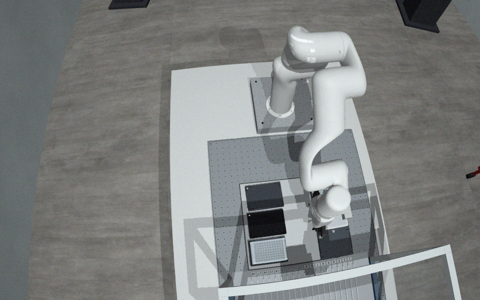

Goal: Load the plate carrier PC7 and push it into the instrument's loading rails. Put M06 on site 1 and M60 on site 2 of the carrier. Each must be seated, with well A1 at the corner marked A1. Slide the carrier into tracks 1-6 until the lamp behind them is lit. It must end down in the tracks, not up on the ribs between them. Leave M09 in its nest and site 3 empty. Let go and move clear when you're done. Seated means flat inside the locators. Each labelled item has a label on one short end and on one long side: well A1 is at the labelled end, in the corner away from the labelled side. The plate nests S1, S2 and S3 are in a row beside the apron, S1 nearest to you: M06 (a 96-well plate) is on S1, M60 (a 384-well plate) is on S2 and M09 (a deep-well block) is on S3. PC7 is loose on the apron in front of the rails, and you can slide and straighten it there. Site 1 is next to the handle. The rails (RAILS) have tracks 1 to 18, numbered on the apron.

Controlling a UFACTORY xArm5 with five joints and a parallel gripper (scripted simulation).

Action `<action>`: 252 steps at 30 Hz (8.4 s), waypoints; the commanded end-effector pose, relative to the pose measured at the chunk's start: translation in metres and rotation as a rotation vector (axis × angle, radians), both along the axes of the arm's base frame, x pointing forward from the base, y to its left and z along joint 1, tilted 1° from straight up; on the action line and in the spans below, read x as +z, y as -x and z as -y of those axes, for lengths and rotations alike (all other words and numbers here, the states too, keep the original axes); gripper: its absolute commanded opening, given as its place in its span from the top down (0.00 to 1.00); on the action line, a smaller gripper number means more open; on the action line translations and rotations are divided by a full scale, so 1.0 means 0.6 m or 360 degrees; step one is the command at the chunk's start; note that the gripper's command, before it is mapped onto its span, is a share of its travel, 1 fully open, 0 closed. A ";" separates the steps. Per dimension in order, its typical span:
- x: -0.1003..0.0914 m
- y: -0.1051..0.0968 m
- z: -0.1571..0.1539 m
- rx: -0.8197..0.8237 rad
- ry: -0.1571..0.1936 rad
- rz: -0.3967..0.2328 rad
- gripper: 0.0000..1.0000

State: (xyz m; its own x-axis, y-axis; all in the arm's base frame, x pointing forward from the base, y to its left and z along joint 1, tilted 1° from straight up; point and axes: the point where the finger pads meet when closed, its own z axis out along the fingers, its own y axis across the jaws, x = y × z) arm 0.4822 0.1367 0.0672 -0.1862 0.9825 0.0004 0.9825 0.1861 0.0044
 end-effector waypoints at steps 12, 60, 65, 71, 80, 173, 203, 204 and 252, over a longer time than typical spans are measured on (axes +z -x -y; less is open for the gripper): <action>0.042 -0.002 -0.001 0.0000 -0.0002 0.0006 0.00; 0.040 0.053 -0.288 0.0000 -0.0003 0.0000 0.00; 0.040 0.058 -0.313 0.0000 -0.0003 -0.0001 0.00; 0.040 0.059 -0.321 0.0000 -0.0003 -0.0001 0.00; 0.040 0.059 -0.321 0.0000 -0.0003 -0.0001 0.00; -0.135 0.058 -0.319 0.0000 -0.0002 -0.0001 0.00; -0.152 0.057 -0.319 0.0000 -0.0002 -0.0001 0.00; -0.152 0.057 -0.318 0.0000 -0.0002 -0.0001 0.00; -0.152 0.051 -0.284 0.0000 -0.0003 0.0000 0.00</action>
